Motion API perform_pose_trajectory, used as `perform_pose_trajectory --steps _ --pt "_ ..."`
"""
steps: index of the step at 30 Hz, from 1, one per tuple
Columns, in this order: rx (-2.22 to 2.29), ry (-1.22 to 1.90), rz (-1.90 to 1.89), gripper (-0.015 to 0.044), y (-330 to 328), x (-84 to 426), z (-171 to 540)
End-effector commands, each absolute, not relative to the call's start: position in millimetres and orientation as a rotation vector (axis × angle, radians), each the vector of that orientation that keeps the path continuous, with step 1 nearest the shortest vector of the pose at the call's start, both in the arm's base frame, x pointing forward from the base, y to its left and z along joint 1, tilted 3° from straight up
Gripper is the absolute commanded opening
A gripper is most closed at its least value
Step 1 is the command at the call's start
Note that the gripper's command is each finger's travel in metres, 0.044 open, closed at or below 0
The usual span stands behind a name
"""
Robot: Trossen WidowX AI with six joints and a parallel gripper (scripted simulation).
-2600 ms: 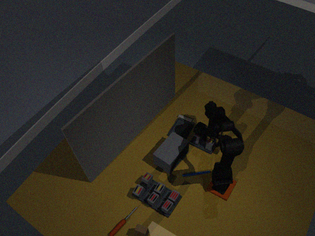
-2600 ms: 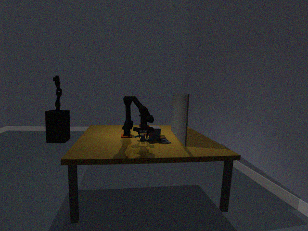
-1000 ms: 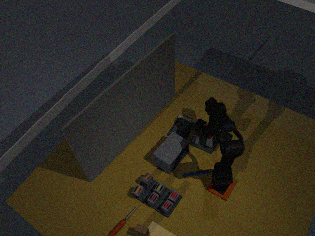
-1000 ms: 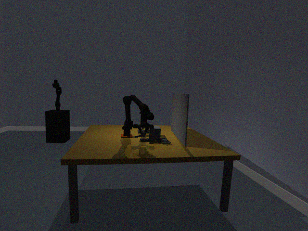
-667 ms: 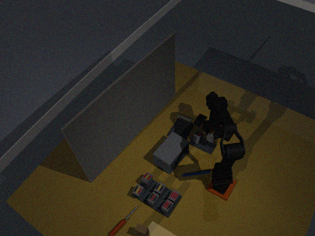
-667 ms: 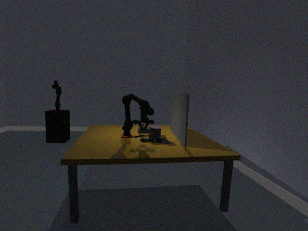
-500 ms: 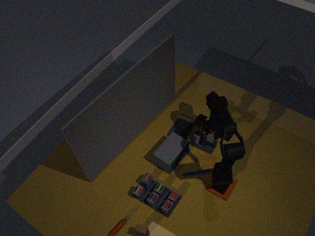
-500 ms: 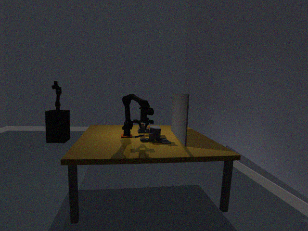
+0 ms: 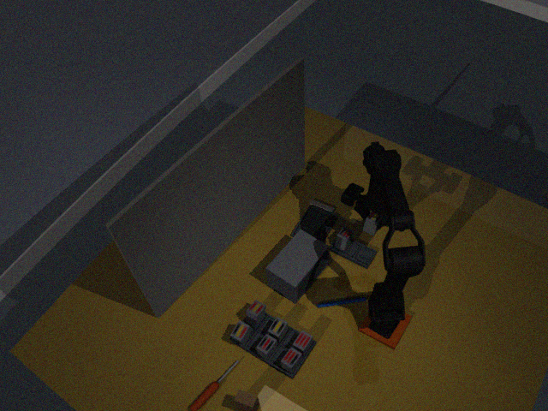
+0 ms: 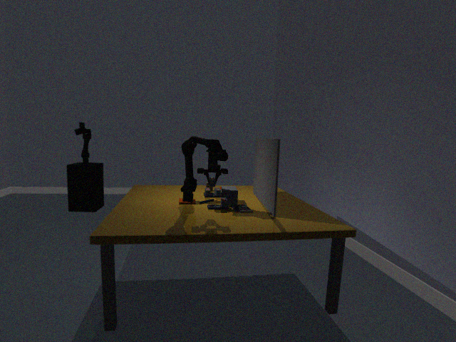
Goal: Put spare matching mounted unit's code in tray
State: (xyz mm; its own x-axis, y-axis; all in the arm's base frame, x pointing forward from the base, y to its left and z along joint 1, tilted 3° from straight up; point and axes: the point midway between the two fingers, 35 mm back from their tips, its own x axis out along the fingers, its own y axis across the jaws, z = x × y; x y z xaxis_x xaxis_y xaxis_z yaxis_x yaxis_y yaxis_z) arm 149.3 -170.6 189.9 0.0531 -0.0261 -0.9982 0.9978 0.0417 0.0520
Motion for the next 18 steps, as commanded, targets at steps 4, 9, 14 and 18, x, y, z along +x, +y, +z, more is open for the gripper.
perform_pose_trajectory --steps 4,9,14,18 --pt "1.179 1.164 -1.153 0.0000 -172.5 147.9 207.4" --pt "1.179 1.160 -1.151 0.0000 -177.5 167.3 212.8" --pt "1.179 1.155 -1.149 0.0000 -181.5 191.1 217.8" --pt "1.179 1.151 -1.147 0.0000 -183.1 210.8 220.7"
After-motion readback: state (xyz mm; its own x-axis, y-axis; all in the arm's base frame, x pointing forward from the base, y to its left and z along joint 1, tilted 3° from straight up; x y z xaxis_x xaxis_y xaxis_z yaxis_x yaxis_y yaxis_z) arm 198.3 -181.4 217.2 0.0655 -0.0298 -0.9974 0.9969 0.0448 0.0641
